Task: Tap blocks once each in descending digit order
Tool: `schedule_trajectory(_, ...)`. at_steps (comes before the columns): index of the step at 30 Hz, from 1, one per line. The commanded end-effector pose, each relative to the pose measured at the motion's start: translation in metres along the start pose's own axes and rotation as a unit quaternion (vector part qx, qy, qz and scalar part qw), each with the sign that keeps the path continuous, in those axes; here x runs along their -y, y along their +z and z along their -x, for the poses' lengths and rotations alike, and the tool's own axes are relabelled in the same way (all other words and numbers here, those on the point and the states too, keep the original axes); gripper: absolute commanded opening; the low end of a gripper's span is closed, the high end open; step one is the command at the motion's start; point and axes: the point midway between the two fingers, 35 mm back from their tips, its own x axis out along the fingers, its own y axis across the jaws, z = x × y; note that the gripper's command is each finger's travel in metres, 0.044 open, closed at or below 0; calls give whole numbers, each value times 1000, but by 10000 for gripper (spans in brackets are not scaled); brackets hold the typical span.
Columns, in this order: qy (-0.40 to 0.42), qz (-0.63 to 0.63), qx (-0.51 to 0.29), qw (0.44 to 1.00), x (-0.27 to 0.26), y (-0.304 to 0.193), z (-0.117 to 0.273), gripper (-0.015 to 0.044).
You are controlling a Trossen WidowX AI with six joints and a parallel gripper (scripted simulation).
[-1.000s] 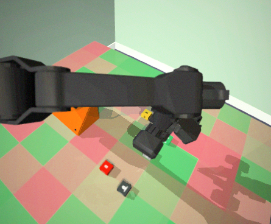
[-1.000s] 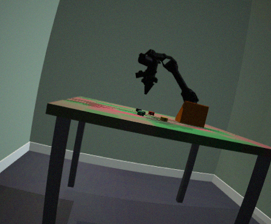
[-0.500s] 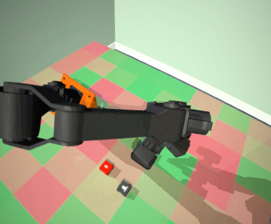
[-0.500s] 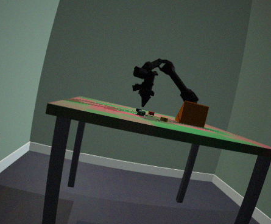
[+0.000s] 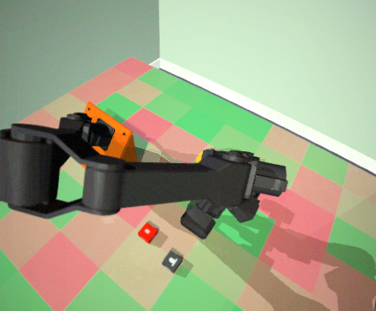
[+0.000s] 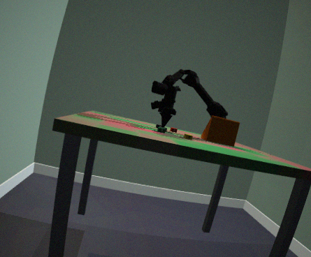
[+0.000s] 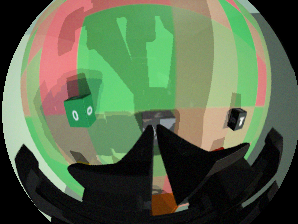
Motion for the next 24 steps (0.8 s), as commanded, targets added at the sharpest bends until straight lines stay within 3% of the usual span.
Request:
schedule_trajectory(1,-2,3,-4,1000,1,-2,-5,20)
schedule_trajectory(13,-1,3,-4,1000,1,-2,28,20)
schedule_trajectory(19,0,4,-4,1000,0,-1,104,20)
schedule_trajectory(24,0,4,-4,1000,3,-1,107,20)
